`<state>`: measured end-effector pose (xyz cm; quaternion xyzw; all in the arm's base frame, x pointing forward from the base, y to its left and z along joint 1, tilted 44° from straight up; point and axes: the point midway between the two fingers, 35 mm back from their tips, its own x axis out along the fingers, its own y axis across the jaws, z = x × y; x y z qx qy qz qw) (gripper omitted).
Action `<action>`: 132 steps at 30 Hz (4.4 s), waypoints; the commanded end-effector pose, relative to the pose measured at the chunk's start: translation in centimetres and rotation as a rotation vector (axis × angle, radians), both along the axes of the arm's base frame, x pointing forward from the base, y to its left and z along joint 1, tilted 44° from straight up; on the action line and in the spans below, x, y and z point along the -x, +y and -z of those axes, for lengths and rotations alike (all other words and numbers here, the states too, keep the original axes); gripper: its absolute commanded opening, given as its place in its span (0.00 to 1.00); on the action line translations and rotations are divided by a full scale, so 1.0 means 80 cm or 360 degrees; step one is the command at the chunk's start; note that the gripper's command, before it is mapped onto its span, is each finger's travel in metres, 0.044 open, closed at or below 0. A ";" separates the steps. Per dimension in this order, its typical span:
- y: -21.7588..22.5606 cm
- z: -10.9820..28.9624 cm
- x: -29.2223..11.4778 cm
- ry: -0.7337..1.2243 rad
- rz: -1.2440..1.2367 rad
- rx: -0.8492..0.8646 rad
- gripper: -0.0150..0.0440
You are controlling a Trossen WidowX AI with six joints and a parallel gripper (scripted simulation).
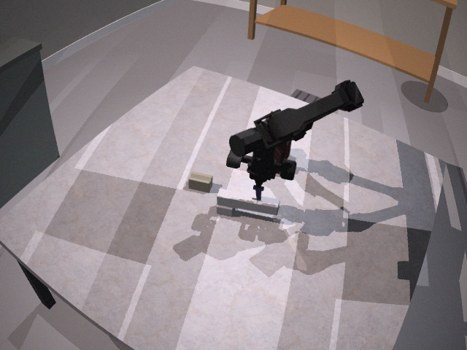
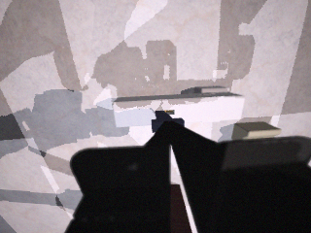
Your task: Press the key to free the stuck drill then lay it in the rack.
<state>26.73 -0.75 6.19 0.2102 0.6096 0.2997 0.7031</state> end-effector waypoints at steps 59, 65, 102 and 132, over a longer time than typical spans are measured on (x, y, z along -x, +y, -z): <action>-0.091 0.187 -0.032 -0.1670 -0.1852 0.0146 1.00; -0.091 0.187 -0.032 -0.1670 -0.1852 0.0146 1.00; -0.042 0.216 -0.032 -0.1672 -0.1849 0.0143 1.00; -0.038 0.219 -0.035 -0.1677 -0.1861 0.0153 0.25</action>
